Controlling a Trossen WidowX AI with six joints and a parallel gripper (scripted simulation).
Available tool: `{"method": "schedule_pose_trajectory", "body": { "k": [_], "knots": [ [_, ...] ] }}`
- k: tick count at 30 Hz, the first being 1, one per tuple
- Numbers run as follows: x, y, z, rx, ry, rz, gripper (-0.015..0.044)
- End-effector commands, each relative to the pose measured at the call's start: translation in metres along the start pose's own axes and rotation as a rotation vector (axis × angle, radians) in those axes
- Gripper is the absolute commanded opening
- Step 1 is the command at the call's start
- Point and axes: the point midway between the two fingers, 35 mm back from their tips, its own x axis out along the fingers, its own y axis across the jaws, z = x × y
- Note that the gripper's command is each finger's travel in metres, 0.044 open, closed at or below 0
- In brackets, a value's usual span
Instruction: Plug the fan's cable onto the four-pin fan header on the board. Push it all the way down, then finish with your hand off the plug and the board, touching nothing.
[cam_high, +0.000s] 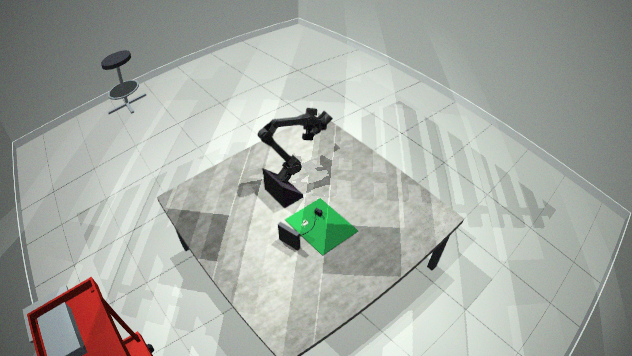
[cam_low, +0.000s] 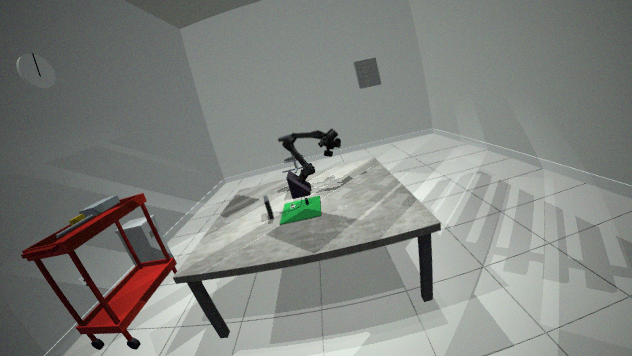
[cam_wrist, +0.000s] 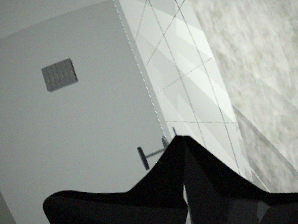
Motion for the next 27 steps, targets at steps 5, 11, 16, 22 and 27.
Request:
{"method": "schedule_pose_trajectory", "body": {
  "k": [5, 11, 16, 22, 27],
  "knots": [
    [0.0, -0.001, 0.001, 0.001, -0.004, -0.003, 0.0131],
    [-0.004, -0.032, 0.063, 0.073, -0.186, -0.172, 0.0289],
    [-0.023, -0.065, 0.109, 0.114, -0.321, -0.327, 0.042],
    [-0.08, -0.123, 0.165, 0.149, -0.489, -0.591, 0.044],
    [-0.134, -0.162, 0.184, 0.241, -0.577, -0.756, 0.044]
  ]
}}
